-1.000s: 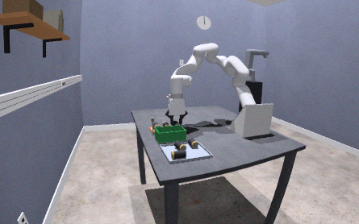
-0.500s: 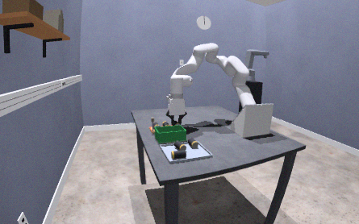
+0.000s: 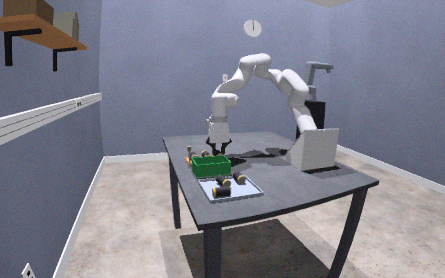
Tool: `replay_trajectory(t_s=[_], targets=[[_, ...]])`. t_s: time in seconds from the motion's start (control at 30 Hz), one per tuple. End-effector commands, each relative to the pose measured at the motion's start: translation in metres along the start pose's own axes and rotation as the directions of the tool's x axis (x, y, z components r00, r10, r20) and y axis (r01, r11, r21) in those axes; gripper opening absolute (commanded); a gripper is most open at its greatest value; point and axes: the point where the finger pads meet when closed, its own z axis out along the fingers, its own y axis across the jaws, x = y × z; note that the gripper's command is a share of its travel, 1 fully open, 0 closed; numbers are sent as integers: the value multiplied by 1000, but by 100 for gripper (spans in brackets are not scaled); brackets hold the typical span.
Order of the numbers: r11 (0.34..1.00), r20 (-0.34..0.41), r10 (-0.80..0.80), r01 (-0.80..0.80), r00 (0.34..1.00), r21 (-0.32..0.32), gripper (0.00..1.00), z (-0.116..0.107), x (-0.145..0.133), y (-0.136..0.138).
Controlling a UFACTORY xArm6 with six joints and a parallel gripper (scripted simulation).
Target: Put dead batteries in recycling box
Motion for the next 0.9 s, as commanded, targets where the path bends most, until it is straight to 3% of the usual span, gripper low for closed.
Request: replay_trajectory(t_s=[0.0,0.33,0.53,0.77,0.87], targets=[[1000,0,1,-1,1000,3,28,-1,0,-1],[1000,0,1,-1,1000,3,28,-21,0,-1],[1000,0,1,-1,1000,3,28,-44,0,-1],[1000,0,1,-1,1000,3,28,-47,0,-1],[1000,0,1,-1,1000,3,28,-61,0,-1]])
